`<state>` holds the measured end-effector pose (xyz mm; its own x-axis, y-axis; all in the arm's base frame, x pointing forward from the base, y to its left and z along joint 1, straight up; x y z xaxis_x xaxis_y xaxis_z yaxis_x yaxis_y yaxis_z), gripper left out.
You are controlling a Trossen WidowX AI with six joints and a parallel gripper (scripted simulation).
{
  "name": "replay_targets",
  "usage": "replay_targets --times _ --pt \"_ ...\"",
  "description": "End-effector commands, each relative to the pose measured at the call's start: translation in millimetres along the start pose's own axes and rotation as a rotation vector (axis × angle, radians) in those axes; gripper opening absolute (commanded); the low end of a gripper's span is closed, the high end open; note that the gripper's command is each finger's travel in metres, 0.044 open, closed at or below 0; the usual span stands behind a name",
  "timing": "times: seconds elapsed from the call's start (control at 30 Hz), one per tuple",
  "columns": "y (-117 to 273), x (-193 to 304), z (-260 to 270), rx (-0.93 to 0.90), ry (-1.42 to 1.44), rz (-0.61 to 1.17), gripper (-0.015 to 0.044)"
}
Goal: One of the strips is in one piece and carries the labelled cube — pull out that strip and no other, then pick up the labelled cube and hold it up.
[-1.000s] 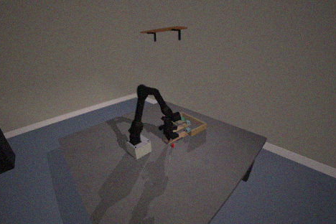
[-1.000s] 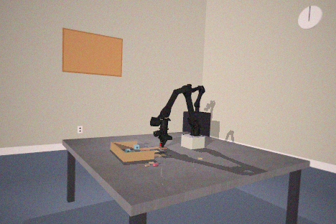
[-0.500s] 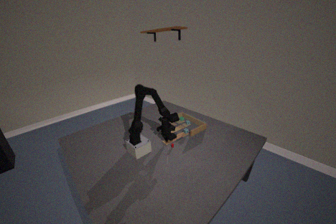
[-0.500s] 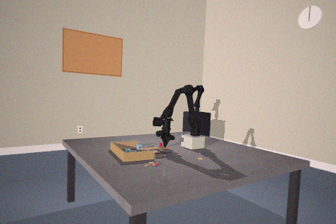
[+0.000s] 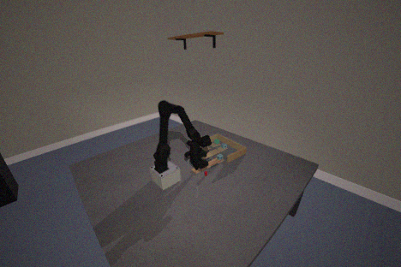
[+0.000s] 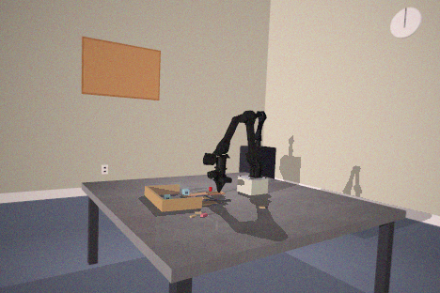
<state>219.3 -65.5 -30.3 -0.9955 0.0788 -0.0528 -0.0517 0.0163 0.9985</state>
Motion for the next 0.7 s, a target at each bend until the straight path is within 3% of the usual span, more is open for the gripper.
replay_targets --times 0.0,0.67 --pt "-4 16 1 -0.004 0.0 0.034 0.0" --pt "-4 29 2 -0.004 0.0 0.035 0.0"
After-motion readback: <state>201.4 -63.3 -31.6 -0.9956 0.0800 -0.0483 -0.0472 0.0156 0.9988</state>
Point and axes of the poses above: the point midway between the two fingers, 35 mm back from their tips, its own y axis back along the fingers, its own z axis across the jaws, x = y × z, the point moved 2 cm from there along y, back along the fingers, and after that the axes turned 4 degrees about y, right-handed, at the moved point
